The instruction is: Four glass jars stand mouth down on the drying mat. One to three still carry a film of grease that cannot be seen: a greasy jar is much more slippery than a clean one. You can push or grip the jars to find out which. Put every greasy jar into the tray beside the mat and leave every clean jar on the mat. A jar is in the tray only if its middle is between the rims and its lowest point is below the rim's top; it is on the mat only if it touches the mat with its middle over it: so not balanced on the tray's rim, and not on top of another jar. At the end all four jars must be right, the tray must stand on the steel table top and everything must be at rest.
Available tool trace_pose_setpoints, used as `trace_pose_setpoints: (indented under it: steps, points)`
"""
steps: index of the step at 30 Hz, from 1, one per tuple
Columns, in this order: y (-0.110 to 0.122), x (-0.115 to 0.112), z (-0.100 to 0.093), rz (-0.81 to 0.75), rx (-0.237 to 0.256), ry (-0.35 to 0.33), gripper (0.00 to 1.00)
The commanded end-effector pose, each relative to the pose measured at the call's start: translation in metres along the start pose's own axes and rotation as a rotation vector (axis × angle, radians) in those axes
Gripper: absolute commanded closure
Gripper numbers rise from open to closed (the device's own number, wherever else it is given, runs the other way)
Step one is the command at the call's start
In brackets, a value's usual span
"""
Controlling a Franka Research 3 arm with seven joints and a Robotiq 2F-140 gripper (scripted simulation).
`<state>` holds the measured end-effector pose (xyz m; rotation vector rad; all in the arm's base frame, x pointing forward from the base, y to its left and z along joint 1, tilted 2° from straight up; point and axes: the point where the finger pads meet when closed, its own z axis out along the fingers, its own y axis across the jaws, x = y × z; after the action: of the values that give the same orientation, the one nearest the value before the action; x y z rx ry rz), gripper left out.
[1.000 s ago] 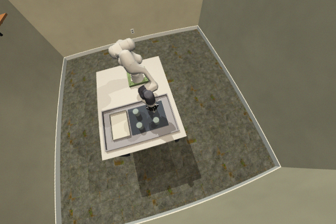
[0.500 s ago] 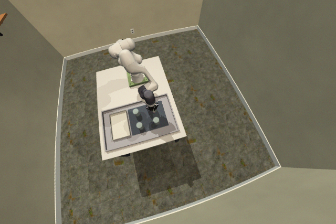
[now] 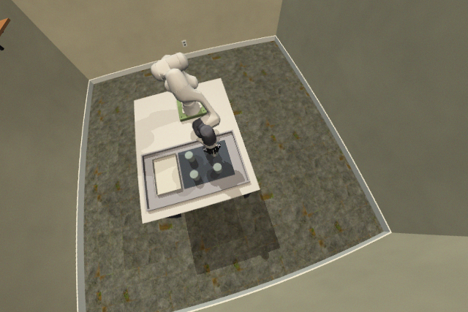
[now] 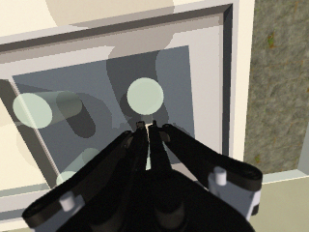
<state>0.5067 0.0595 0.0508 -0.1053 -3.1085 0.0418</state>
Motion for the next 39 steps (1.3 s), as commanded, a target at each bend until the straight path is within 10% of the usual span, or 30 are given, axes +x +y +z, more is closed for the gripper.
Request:
trace_pose_setpoints:
  steps: [1,39]
  points:
    - [0.0015,0.0011,-0.0008,-0.002,-0.003,0.0,1.0]
    - [0.0015,0.0057,-0.0044,-0.002,-0.003,0.0,1.0]
